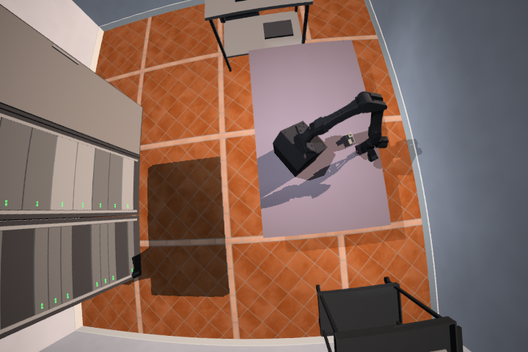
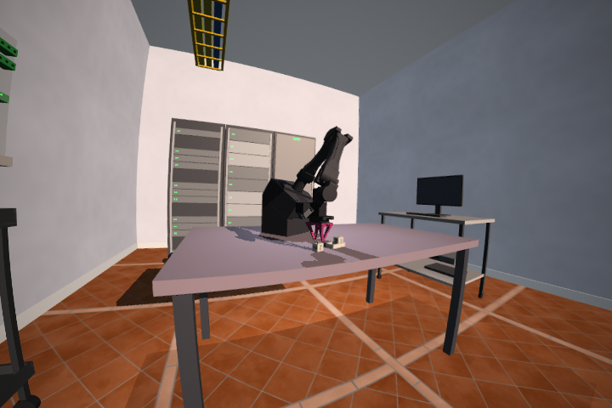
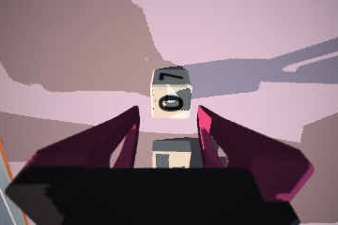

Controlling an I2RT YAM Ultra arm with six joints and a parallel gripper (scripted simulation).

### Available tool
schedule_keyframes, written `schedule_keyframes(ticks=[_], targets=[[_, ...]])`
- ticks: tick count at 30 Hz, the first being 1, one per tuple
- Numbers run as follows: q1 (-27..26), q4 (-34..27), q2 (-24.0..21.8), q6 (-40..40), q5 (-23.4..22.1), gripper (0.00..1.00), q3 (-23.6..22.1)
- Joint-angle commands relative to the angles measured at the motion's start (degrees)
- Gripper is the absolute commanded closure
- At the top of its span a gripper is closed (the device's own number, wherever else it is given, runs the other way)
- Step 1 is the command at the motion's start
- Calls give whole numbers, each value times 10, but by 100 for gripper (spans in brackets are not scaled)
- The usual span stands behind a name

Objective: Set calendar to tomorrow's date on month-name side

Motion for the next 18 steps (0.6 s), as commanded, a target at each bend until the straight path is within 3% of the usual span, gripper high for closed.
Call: schedule_keyframes(ticks=[1, 18], targets=[[-11, 0, 11, -3, 6, 53, -3], [-12, 2, 11, -5, 6, 53, -7]])
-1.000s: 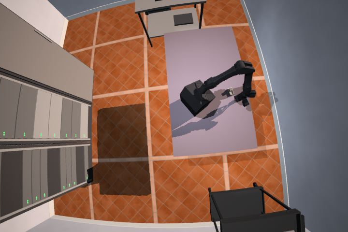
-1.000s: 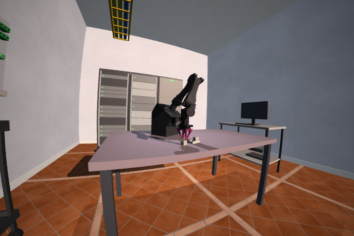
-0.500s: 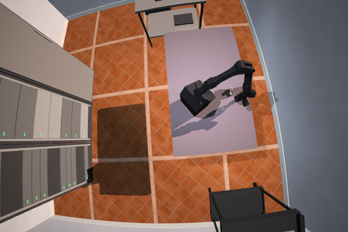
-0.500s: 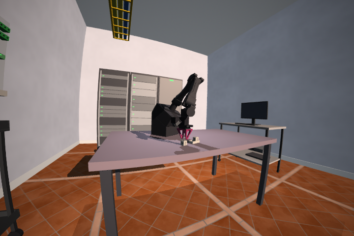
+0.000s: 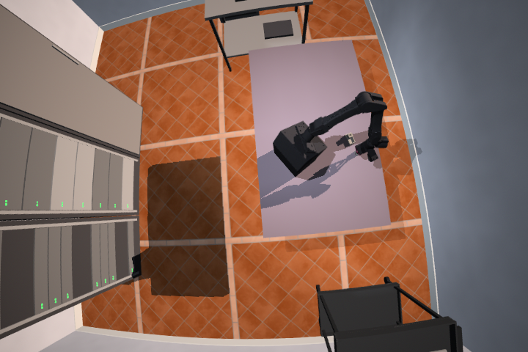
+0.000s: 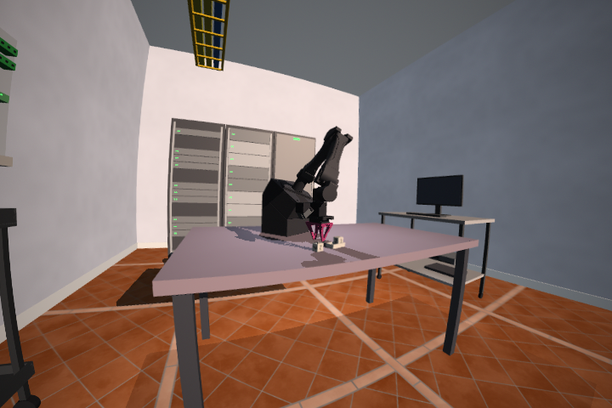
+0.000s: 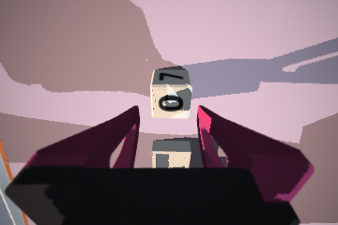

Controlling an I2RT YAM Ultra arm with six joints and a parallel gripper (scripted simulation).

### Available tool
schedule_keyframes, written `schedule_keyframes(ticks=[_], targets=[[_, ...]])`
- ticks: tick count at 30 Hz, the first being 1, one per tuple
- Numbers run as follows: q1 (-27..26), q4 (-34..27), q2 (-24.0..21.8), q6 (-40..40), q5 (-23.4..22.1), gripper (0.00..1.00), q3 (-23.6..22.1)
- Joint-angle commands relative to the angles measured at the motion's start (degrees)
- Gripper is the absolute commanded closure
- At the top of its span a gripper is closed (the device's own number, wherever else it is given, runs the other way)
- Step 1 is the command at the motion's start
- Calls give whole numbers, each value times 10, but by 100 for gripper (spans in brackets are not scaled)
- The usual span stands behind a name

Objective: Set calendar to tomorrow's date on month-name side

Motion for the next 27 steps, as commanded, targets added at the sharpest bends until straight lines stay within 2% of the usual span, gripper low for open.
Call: schedule_keyframes(ticks=[1, 27], targets=[[-13, 3, 11, -5, 6, 53, -9], [-15, 2, 12, -6, 4, 53, -6]])
